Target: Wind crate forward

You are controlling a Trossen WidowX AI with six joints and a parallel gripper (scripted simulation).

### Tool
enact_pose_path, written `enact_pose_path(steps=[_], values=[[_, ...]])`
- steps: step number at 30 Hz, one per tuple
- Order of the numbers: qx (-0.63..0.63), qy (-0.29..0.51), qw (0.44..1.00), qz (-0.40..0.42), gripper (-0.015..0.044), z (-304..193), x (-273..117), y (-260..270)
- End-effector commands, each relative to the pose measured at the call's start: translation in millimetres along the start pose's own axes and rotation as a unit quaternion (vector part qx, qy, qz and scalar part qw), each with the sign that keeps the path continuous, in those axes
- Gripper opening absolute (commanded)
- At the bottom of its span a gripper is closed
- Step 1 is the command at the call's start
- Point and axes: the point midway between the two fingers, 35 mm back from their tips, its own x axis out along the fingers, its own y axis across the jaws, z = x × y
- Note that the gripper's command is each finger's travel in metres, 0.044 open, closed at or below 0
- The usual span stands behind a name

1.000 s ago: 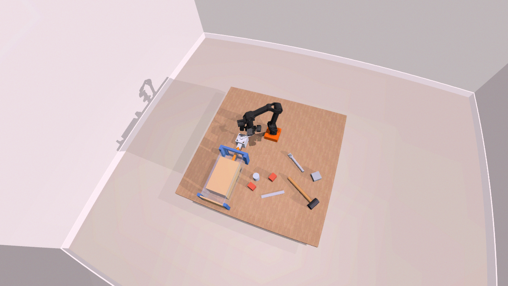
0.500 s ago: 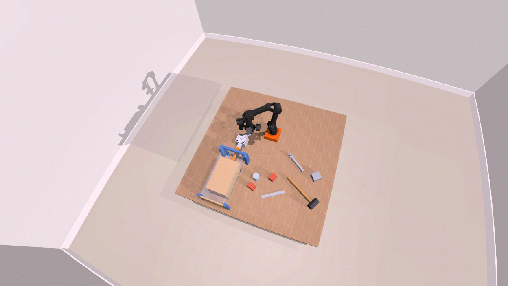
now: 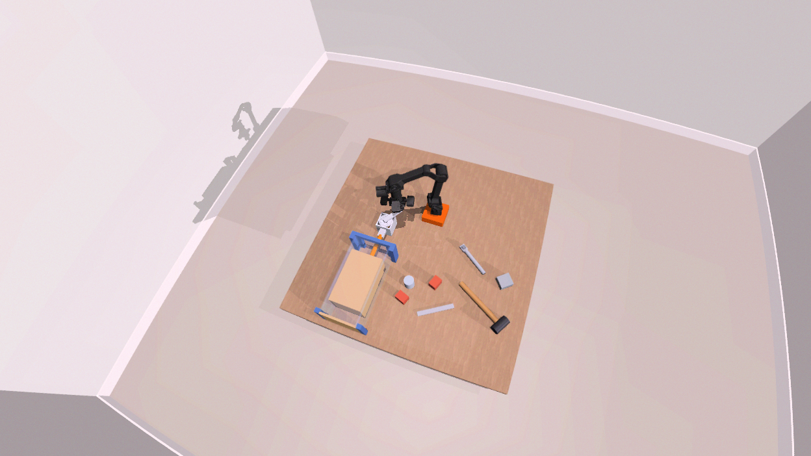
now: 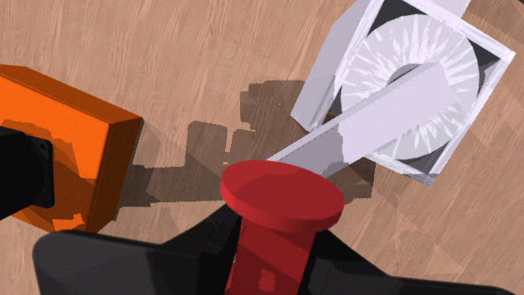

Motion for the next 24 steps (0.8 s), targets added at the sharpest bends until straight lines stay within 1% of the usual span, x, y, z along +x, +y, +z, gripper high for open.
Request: enact_pose_path(steps=[1, 24], values=[[0.009, 0.015, 1.0, -0.015, 0.0, -11.7, 0.4, -15.3], [0.009, 0.015, 1.0, -0.016, 0.0, -22.9, -0.7, -37.2]])
